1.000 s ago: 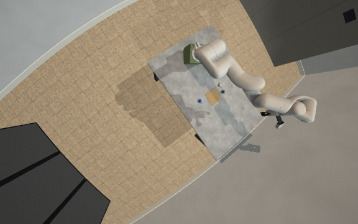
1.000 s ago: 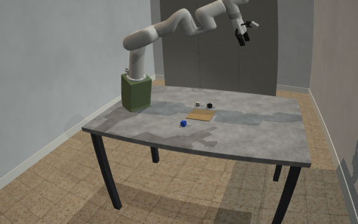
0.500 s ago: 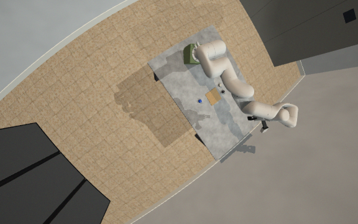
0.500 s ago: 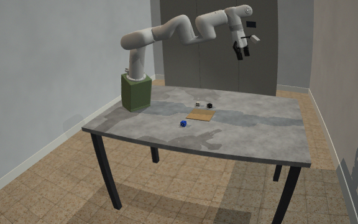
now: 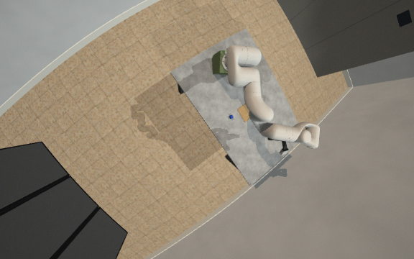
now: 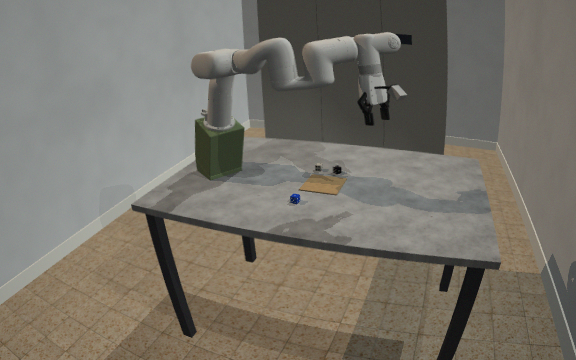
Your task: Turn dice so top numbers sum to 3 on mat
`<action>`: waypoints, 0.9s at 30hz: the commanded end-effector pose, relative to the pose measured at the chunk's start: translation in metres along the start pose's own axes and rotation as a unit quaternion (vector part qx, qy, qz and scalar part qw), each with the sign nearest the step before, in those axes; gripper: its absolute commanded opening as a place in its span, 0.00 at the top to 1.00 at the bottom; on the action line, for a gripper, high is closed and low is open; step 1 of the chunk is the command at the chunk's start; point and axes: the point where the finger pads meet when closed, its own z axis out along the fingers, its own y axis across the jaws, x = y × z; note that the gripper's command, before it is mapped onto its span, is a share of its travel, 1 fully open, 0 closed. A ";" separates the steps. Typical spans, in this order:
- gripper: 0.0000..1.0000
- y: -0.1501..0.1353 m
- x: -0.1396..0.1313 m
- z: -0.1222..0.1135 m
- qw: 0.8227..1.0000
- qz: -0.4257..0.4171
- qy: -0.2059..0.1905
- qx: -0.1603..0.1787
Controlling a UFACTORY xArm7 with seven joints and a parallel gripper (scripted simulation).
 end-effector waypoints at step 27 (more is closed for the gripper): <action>0.00 0.196 -0.138 0.088 0.988 0.138 -0.065 -0.023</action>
